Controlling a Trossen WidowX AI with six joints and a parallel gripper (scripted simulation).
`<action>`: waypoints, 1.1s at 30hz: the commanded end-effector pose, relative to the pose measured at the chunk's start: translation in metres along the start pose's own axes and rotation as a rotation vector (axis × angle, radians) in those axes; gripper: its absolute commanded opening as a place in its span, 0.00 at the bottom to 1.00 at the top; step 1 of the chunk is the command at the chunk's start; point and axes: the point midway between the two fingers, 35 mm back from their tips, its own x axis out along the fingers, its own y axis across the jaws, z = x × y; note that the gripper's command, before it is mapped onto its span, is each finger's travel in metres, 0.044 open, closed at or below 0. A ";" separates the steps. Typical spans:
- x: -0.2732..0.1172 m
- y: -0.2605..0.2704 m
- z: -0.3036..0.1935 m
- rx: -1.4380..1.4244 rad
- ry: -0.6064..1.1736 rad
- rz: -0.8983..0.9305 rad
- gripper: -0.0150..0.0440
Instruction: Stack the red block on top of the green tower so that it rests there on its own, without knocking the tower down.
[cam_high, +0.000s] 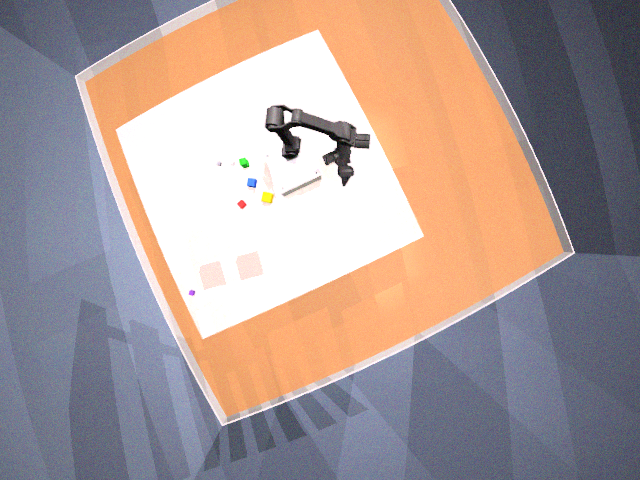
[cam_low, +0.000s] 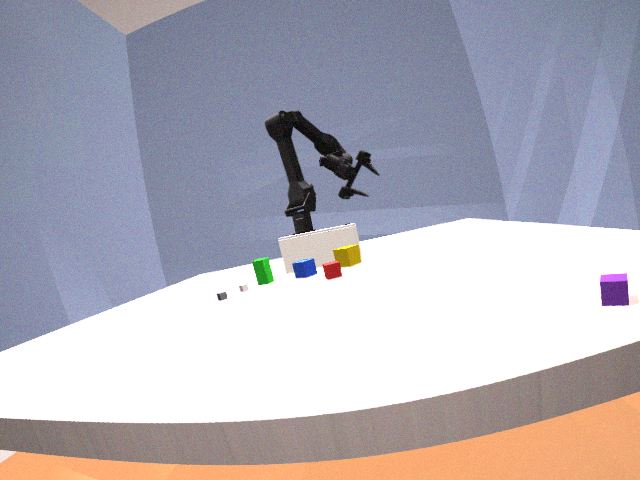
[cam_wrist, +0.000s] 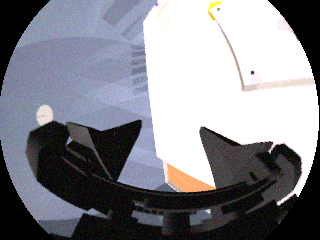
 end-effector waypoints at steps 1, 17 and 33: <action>0.001 0.000 0.000 -0.002 -0.003 -0.002 0.98; 0.066 0.029 0.050 -0.197 -0.222 -0.198 1.00; 0.118 0.044 0.120 -0.299 -0.299 -0.437 1.00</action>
